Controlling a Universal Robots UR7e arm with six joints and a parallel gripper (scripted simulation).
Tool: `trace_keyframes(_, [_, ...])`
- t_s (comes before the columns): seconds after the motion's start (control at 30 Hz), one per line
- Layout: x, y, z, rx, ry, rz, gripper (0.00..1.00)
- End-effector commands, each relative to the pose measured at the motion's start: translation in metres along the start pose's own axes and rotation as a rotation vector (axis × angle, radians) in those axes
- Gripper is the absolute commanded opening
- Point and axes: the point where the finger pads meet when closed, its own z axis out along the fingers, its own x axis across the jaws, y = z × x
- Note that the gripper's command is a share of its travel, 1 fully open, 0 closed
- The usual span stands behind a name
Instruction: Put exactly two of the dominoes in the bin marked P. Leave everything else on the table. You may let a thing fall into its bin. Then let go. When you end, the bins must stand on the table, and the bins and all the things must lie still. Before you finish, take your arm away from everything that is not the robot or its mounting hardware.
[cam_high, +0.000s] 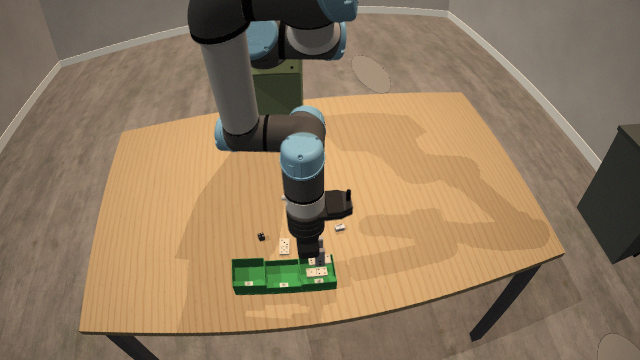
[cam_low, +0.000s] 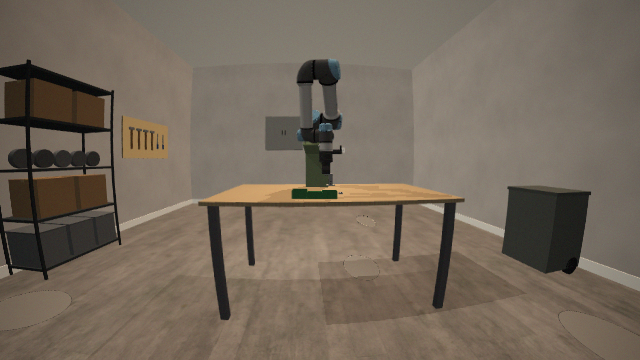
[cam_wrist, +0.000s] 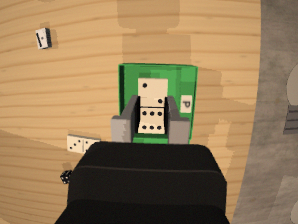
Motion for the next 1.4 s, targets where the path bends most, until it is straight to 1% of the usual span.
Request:
trace_keyframes(0.0, [-0.004,0.005,0.001,-0.011,-0.01,0.006,0.49])
trace_keyframes(0.73, [-0.003,0.007,0.001,-0.009,-0.006,0.004,0.49])
trace_keyframes(1.13, [-0.002,0.007,0.026,-0.01,-0.004,0.004,0.49])
trace_keyframes(1.2, [-0.002,0.007,0.026,-0.01,-0.004,0.004,0.49])
trace_keyframes(1.37, [-0.002,0.007,0.035,-0.009,-0.004,0.004,0.49])
